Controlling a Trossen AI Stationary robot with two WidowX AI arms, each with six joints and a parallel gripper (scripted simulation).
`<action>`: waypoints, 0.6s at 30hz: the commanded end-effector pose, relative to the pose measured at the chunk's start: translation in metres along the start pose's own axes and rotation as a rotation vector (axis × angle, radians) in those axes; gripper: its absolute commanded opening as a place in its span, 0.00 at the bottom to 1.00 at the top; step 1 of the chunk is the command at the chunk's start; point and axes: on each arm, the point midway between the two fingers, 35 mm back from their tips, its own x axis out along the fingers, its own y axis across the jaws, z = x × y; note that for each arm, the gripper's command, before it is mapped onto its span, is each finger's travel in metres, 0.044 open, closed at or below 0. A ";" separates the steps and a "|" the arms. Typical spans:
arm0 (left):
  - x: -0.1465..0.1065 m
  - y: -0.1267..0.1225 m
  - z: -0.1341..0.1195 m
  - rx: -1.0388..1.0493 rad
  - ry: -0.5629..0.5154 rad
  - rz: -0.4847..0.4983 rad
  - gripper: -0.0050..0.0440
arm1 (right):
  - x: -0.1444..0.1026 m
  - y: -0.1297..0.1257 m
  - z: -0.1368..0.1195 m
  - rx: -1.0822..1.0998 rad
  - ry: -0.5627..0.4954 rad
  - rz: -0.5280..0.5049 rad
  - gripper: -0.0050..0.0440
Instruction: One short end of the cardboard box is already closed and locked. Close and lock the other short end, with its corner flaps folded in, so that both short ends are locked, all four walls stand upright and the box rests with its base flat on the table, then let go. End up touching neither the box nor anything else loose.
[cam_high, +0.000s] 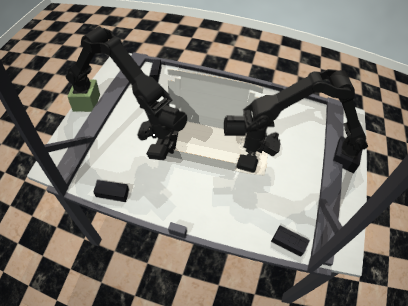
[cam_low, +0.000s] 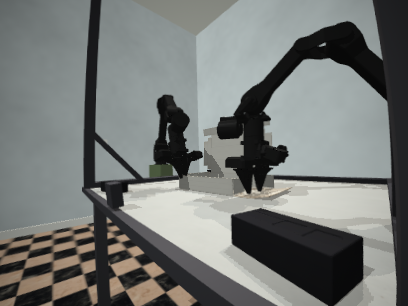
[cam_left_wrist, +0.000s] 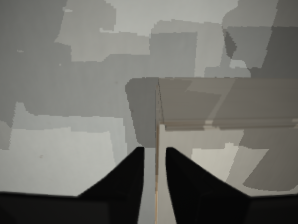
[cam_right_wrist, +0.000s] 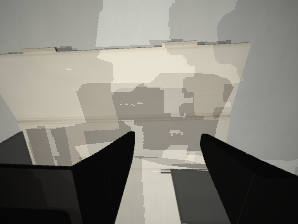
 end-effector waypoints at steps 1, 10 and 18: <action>-0.004 0.001 -0.006 0.002 0.027 0.005 0.23 | -0.006 -0.001 -0.004 0.000 0.021 -0.008 0.62; 0.003 0.001 -0.005 0.003 0.027 0.004 0.18 | 0.005 -0.001 -0.004 0.000 0.021 -0.008 0.62; 0.003 0.001 -0.005 0.003 0.027 0.005 0.11 | 0.015 0.001 0.003 0.000 0.013 -0.005 0.62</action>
